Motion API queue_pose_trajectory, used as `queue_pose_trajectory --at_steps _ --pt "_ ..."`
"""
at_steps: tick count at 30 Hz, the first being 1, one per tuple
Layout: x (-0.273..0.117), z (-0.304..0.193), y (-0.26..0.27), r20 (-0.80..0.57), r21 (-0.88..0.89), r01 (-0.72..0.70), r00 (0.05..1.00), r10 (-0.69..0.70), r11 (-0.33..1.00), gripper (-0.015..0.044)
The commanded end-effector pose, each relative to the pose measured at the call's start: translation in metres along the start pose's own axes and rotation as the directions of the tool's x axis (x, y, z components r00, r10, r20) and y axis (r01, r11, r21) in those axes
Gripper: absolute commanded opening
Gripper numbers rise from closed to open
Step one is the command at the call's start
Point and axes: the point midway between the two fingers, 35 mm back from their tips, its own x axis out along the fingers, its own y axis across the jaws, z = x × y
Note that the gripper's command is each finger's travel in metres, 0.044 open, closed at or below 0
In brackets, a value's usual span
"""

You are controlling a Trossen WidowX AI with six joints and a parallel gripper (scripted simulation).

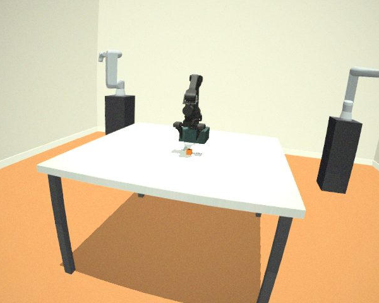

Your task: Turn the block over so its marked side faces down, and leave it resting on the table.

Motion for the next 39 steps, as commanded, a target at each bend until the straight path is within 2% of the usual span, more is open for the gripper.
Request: queue_pose_trajectory --at_steps 1,6,37,39 --pt "-0.005 -0.001 0.006 -0.001 -0.016 0.028 1.000 -0.028 0.999 0.0440" --pt "0.030 -0.001 0.005 -0.001 -0.016 0.028 1.000 -0.028 0.999 0.0440" --pt "0.078 -0.001 0.005 -0.002 -0.016 0.028 1.000 -0.028 0.999 0.0440" --pt "0.078 -0.001 0.005 -0.002 -0.016 0.028 1.000 -0.028 0.999 0.0387"
